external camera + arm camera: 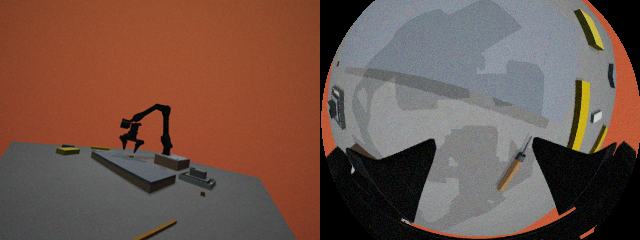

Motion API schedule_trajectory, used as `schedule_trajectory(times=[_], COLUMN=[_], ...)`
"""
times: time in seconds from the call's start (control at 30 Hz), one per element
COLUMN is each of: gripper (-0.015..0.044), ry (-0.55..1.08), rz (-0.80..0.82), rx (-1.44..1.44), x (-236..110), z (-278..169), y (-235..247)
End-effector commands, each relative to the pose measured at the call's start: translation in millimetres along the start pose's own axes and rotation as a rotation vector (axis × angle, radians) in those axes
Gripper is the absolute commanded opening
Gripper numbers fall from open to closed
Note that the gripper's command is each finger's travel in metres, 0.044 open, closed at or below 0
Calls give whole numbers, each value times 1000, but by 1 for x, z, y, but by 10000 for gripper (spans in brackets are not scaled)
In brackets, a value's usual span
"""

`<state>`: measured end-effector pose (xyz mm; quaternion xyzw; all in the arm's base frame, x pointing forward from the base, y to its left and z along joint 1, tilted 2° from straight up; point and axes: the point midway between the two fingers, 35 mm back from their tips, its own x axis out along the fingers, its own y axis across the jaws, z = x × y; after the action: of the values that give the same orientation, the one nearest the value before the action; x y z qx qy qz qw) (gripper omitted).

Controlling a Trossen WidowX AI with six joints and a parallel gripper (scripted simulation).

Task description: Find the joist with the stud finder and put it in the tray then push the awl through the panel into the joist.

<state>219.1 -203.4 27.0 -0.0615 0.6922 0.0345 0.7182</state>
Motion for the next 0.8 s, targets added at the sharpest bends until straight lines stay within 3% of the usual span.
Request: schedule_trajectory(times=[0.0,0.2,0.77], gripper=[440,440,440], ry=[53,93,93], rz=[24,52,52], rx=[146,319,325], x=[8,13,13], z=[-62,-135,-132], y=[-25,-39,-45])
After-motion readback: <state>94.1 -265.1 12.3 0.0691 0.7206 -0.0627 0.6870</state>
